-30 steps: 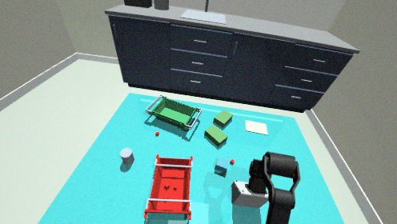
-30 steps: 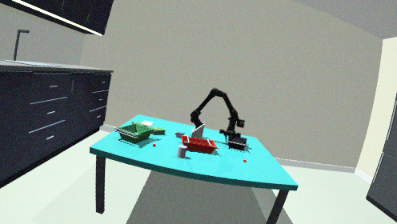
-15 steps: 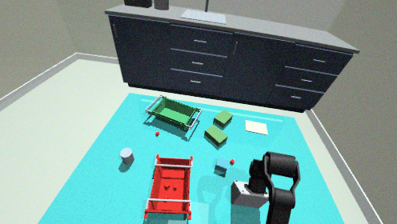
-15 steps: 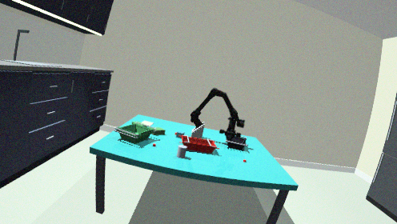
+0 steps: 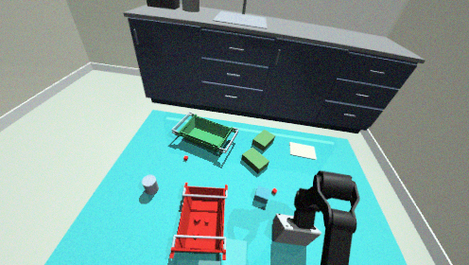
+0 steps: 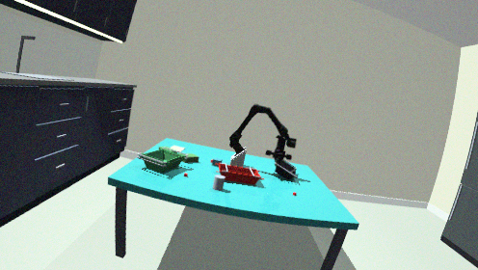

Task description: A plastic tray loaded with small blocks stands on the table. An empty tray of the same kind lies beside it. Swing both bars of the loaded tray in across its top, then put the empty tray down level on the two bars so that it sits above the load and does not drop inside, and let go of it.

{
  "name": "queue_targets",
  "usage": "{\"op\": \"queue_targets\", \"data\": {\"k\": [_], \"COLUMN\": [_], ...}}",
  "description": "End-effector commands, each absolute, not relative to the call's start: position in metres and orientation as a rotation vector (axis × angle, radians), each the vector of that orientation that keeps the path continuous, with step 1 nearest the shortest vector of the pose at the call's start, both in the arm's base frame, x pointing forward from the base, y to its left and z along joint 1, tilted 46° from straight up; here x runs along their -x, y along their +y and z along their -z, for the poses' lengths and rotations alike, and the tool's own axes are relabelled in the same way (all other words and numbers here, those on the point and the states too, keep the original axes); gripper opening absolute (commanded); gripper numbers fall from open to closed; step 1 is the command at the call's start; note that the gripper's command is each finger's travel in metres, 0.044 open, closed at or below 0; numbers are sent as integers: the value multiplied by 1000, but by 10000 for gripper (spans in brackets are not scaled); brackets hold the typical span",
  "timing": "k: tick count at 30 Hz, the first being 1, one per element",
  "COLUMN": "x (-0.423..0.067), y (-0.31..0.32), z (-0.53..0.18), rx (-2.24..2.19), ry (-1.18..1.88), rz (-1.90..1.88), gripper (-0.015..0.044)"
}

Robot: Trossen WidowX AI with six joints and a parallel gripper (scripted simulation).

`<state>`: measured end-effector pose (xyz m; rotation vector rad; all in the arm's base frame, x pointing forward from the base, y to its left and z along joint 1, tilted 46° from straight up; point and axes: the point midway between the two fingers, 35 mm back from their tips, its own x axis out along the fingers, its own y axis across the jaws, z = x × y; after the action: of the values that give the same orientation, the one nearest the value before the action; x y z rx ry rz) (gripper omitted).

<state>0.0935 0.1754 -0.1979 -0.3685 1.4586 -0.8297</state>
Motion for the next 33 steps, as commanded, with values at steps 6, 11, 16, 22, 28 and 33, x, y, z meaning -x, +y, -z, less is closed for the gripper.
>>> {"op": "queue_targets", "data": {"k": [6, 11, 16, 22, 28, 33], "x": [-95, -95, -95, -98, -104, -109], "y": [198, 198, 198, 207, 228, 245], "z": [170, 170, 170, 170, 166, 163], "rx": [368, 368, 368, 367, 366, 366], "ry": [1460, 1460, 1460, 1460, 1460, 1460], "rz": [836, 836, 836, 836, 835, 835], "gripper": [0, 0, 0, 0, 0, 0]}}
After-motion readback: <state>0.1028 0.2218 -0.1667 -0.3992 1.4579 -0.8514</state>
